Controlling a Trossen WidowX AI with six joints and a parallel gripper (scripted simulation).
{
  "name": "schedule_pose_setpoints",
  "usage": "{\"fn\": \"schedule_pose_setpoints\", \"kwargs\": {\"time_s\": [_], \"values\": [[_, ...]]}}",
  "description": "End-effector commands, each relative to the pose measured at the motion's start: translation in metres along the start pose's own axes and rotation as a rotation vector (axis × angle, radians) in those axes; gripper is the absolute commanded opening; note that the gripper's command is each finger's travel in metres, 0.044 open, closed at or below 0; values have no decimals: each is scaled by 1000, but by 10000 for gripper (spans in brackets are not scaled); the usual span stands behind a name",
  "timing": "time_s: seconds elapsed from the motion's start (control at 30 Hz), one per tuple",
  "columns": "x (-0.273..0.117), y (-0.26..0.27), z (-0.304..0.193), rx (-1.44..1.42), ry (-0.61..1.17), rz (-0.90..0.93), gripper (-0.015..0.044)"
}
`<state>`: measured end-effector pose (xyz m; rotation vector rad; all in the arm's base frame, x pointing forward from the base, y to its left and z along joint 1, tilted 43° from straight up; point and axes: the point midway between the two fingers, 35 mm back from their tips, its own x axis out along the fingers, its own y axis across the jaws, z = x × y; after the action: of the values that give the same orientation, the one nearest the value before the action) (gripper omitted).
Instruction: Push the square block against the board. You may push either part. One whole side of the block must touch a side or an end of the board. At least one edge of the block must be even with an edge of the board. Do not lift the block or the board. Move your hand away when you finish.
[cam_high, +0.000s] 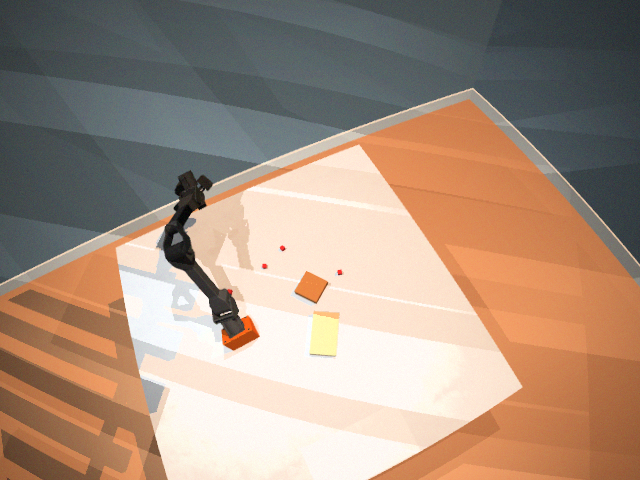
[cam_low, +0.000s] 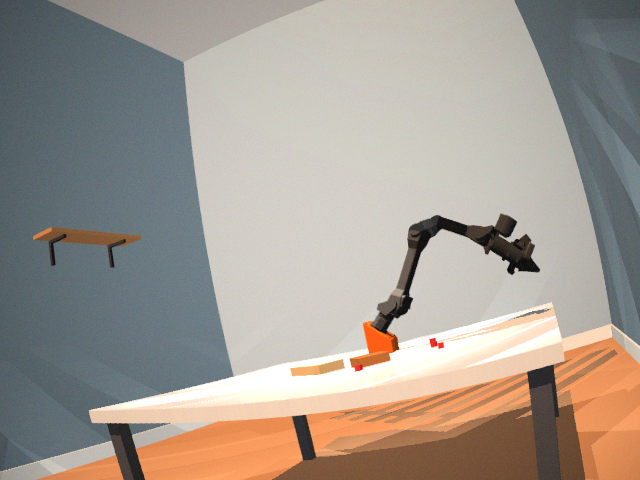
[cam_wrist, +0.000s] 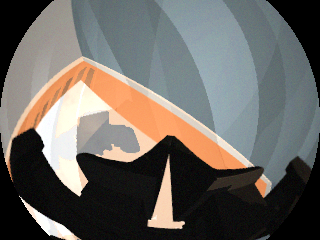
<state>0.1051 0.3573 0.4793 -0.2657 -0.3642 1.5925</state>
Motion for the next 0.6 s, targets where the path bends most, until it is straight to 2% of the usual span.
{"fn": "schedule_pose_setpoints", "kwargs": {"time_s": [0.0, 0.57], "values": [[1, -12, -33, 89, 82, -18, 0], [-34, -59, -155, 486, 360, -170, 0]]}}
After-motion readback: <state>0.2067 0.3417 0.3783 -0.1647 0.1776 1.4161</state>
